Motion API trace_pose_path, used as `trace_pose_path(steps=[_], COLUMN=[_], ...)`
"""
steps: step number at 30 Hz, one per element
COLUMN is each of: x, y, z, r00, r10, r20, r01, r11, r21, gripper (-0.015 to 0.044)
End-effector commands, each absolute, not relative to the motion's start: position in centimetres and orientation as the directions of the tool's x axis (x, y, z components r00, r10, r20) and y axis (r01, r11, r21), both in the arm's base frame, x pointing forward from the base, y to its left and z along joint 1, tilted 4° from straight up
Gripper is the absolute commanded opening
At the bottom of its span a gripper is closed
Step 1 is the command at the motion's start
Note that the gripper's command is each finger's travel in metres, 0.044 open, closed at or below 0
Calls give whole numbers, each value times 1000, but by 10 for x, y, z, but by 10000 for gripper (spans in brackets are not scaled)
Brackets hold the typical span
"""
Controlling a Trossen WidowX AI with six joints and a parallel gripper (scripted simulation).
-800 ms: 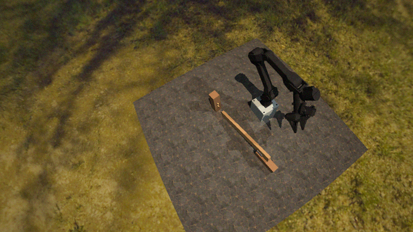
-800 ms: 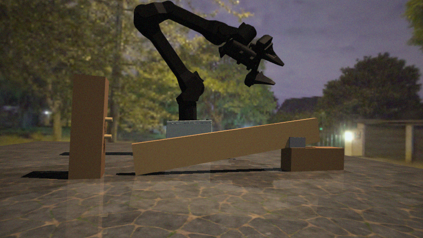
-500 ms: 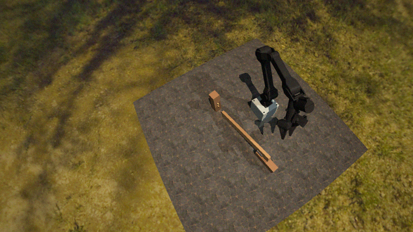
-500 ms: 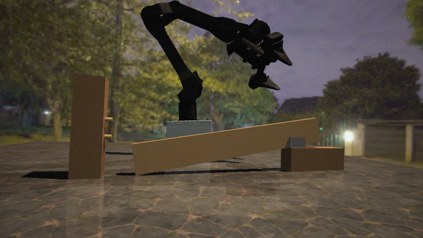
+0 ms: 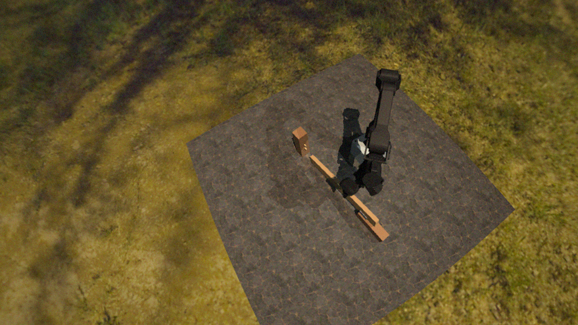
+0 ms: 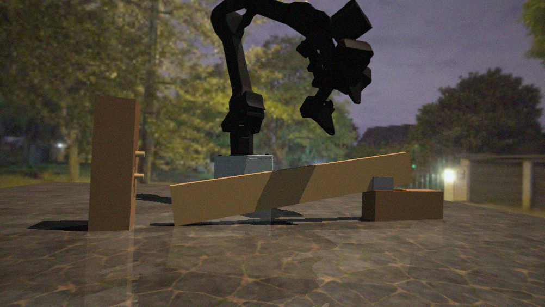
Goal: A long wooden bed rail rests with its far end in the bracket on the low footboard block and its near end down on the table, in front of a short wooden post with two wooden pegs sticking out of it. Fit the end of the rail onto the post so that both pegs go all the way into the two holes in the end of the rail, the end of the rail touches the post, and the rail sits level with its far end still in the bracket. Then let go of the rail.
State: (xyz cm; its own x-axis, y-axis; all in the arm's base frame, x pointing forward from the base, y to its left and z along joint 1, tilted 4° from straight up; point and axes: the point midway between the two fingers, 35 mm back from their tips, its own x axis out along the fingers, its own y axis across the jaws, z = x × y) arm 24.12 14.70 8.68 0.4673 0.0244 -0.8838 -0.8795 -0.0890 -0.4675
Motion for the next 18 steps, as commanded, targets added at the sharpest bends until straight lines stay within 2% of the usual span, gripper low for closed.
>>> trace_pose_path(steps=[1,9,15,18], x=[258,272,261,256], y=[111,17,-48,-62], z=[74,43,22,17], r00=[391,175,19,-14], r10=[-45,-126,-86,-64], r20=[-919,-976,-996,-998], r01=[-917,-982,-997,-997], r11=[-102,-88,-74,-72], r21=[-385,-165,-13,18], gripper=[440,440,440,440])
